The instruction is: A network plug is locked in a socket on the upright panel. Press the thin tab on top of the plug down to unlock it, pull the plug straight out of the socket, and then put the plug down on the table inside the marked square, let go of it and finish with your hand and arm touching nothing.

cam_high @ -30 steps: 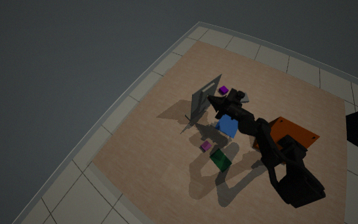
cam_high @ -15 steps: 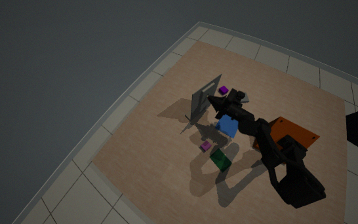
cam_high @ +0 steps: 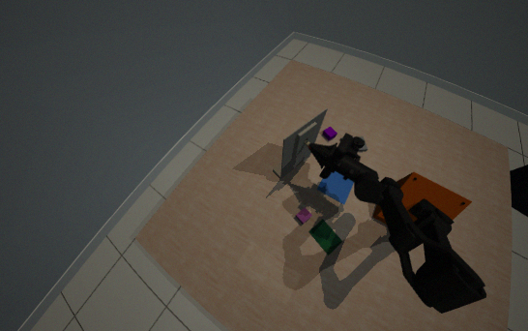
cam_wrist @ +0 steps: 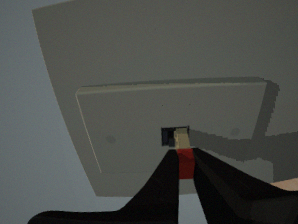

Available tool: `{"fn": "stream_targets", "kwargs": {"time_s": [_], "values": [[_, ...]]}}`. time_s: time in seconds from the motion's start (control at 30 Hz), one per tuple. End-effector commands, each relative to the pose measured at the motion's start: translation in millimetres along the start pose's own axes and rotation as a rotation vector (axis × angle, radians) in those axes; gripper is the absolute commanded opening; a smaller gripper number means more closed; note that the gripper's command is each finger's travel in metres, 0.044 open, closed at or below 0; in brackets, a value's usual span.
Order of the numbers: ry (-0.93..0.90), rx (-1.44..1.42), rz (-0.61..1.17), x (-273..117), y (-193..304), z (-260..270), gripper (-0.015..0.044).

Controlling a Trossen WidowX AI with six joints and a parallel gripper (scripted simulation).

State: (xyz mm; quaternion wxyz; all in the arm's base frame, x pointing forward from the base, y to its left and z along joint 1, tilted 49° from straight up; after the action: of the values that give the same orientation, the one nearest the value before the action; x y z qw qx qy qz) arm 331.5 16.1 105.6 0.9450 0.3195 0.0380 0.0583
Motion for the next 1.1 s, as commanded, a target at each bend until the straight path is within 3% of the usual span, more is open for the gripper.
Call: {"fn": "stream_targets", "kwargs": {"time_s": [0.0, 1.07], "values": [[0.002, 0.003, 0.001, -4, 1, 0, 0.0], [0.003, 0.003, 0.001, -23, 6, 1, 0.0]]}}
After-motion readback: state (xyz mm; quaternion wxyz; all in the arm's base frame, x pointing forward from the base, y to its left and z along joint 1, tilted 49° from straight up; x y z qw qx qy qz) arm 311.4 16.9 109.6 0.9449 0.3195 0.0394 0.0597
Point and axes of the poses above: the point midway between the two fingers, 35 mm back from their tips, its own x axis out along the fingers, its own z axis across the jaws, y = z × x, the point moved 7 cm from there along -x, back along the fingers, and after that the axes turned 11 degrees about -x, right-handed, at the moved point
